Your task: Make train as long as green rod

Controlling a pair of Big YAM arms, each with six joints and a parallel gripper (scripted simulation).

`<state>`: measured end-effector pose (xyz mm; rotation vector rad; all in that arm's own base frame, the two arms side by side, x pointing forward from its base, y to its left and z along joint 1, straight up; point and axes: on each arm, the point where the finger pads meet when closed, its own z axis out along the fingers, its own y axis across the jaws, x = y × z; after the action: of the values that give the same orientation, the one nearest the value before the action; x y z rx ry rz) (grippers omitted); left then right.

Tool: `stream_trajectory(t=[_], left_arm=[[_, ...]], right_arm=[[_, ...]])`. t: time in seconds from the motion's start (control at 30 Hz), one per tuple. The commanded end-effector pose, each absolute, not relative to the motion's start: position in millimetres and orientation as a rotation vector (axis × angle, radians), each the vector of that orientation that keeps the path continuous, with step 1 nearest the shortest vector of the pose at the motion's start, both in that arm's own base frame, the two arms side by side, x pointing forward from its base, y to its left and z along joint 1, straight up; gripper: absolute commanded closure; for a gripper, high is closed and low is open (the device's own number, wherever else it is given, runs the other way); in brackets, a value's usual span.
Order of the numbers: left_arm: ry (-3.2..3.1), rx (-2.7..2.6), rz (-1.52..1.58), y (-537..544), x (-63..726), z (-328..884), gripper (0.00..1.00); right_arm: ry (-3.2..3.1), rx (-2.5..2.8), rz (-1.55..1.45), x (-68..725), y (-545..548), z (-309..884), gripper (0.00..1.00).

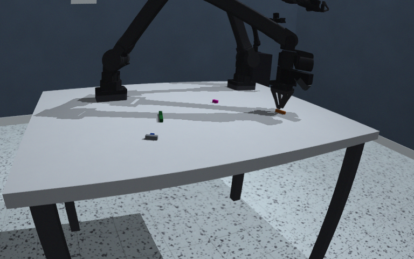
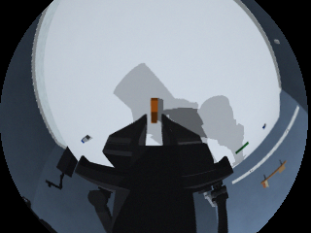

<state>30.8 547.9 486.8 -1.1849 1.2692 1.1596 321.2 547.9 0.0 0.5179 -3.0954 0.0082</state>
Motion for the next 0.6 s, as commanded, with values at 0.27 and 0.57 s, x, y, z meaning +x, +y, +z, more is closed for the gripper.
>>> stream_trajectory(t=[0.27, 0.57], left_arm=[[1.231, -1.175, 1.175, 544.3, 26.1, 500.5, 0.00], [1.231, -1.175, 1.175, 544.3, 26.1, 500.5, 0.00]], right_arm=[[-3.135, 0.528, -0.076, 327.7, 570.9, 27.1, 0.77], [-3.135, 0.528, -0.076, 327.7, 570.9, 27.1, 0.77]])
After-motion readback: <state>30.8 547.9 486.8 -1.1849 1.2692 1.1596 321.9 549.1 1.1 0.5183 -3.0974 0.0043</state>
